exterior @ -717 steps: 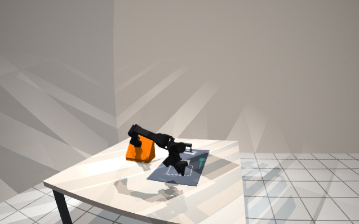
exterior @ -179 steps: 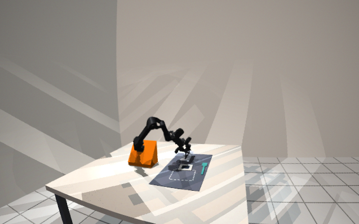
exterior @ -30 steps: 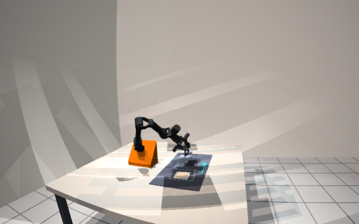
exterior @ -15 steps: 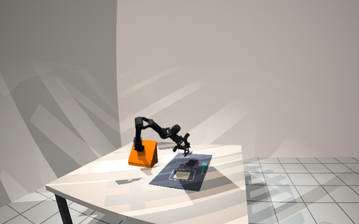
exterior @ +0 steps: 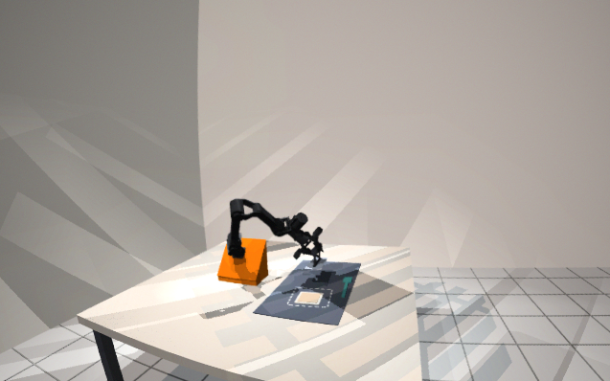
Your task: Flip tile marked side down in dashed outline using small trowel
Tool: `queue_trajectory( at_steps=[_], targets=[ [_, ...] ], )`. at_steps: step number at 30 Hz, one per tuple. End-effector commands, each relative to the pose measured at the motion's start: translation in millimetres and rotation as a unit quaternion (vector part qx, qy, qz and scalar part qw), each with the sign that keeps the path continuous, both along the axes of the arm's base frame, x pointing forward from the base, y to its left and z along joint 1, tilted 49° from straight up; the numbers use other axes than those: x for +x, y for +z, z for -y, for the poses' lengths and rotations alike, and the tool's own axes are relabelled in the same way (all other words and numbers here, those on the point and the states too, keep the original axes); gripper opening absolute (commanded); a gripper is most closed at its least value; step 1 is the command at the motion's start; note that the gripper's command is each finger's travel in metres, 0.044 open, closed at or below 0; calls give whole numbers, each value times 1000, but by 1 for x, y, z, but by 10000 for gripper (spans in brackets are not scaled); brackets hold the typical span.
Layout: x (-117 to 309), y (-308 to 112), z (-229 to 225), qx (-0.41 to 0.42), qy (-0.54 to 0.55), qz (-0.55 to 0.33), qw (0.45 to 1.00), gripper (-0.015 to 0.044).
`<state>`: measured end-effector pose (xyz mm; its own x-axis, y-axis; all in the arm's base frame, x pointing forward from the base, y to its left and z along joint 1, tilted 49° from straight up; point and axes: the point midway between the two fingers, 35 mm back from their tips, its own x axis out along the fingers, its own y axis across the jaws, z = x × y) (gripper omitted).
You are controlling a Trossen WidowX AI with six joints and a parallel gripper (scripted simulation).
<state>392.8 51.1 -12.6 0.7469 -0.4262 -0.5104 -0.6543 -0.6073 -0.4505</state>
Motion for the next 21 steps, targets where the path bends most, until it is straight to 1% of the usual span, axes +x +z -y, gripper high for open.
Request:
queue_trajectory(
  at_steps=[1,11,21],
  targets=[
    [7,-11,-11,-3,32,-30,999,0],
    [17,-61,-38,-21,137,-159,977,0],
    [14,-110,-64,-21,243,-278,929,0]
  ],
)
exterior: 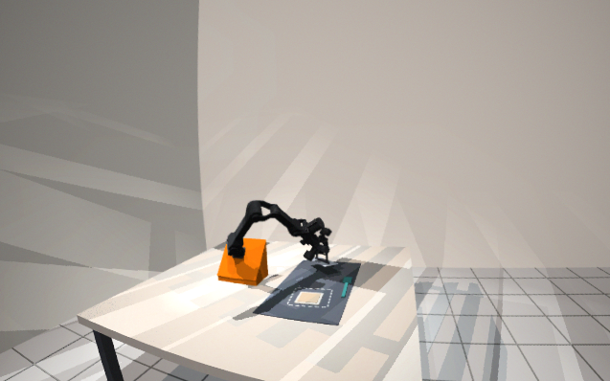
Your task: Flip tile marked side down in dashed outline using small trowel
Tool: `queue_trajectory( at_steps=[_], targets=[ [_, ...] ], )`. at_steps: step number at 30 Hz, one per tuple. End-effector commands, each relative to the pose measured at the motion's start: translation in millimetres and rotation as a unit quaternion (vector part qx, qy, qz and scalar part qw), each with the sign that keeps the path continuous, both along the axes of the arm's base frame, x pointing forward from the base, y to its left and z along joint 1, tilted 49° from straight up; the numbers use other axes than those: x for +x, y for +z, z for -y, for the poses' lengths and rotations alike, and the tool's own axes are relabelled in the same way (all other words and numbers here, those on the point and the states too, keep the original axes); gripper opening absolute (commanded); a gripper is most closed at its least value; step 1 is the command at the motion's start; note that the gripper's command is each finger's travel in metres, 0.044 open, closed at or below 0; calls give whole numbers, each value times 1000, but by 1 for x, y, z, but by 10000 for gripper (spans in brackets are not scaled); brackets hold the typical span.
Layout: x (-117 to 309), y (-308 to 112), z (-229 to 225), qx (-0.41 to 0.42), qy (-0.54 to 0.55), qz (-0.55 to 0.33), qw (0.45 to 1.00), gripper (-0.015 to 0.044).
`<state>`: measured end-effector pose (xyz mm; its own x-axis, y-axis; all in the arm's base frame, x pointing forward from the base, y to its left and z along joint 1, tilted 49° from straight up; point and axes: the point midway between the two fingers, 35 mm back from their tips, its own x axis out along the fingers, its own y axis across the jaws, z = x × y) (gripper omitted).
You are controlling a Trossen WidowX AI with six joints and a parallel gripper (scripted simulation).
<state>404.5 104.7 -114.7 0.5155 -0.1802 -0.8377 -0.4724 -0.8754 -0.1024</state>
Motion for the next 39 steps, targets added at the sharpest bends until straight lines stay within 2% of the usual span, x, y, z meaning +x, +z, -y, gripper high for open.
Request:
queue_trajectory(
  at_steps=[1,14,39],
  targets=[
    [1,-13,-12,9,41,-37,998,0],
    [-18,-65,-40,41,162,-180,969,0],
    [-17,-81,-22,40,164,-182,969,0]
  ],
)
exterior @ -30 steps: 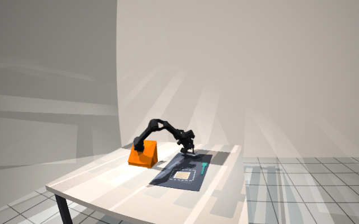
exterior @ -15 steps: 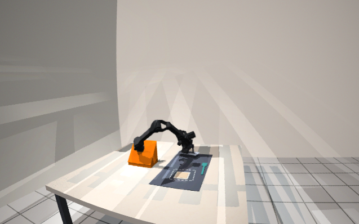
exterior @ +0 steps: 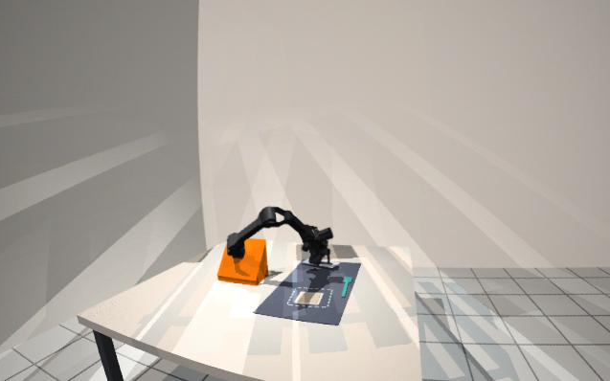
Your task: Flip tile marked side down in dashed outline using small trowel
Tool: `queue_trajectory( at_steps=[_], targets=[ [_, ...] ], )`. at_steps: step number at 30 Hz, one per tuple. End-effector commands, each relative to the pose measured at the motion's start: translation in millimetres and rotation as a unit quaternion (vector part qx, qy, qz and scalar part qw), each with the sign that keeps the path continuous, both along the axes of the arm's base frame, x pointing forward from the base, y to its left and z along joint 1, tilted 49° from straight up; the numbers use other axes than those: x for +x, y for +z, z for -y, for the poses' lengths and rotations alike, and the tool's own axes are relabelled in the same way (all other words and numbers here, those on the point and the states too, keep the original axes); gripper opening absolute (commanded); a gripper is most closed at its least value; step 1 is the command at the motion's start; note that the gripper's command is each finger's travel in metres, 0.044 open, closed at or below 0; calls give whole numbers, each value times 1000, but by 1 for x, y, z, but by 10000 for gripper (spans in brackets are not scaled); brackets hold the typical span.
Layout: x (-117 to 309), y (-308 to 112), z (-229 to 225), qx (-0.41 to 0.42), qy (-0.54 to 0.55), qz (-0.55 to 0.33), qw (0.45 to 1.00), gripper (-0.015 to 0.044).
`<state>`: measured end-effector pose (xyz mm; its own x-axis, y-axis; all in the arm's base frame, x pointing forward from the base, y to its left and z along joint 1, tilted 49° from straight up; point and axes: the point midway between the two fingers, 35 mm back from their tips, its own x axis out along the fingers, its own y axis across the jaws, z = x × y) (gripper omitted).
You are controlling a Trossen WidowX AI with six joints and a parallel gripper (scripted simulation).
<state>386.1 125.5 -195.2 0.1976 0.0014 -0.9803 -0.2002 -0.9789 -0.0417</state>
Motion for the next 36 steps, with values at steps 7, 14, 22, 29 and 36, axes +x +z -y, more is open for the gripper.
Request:
queue_trajectory(
  at_steps=[7,14,22,29,36],
  targets=[
    [1,-8,7,6,6,2,1000,0],
    [1,-10,9,6,6,2,1000,105],
    [1,-10,9,6,6,2,1000,300],
    [1,-10,9,6,6,2,1000,300],
    [-3,17,9,5,5,2,1000,300]
  ],
)
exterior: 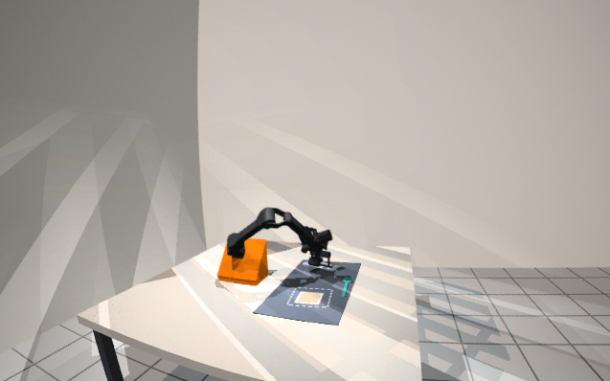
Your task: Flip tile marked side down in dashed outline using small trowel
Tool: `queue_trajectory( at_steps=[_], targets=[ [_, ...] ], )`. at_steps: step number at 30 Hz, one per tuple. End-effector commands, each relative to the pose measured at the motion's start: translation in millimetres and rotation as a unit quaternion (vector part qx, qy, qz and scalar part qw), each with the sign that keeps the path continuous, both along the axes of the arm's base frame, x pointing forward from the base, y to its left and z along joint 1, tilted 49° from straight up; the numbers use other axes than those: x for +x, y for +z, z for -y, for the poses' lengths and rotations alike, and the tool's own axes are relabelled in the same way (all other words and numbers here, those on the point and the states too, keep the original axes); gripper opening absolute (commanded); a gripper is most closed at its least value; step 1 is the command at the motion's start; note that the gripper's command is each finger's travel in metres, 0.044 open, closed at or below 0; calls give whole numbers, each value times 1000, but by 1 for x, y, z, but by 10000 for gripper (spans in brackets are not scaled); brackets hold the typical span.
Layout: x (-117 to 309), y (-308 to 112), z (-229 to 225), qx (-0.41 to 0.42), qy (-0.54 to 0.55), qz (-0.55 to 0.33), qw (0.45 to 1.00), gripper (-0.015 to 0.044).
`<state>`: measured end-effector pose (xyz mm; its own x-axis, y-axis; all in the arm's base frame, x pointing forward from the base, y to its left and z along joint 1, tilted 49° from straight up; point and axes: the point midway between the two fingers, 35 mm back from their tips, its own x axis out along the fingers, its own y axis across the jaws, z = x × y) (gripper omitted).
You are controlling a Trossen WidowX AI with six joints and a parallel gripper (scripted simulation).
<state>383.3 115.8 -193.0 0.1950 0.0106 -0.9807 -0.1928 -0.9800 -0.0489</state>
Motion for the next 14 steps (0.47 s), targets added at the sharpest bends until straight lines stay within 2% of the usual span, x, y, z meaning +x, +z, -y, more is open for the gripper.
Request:
queue_trajectory(
  at_steps=[1,9,14],
  targets=[
    [-1,21,-1,1,0,3,1000,300],
    [-9,48,-1,1,-1,3,1000,300],
    [-38,103,-39,4,1,6,1000,300]
  ],
)
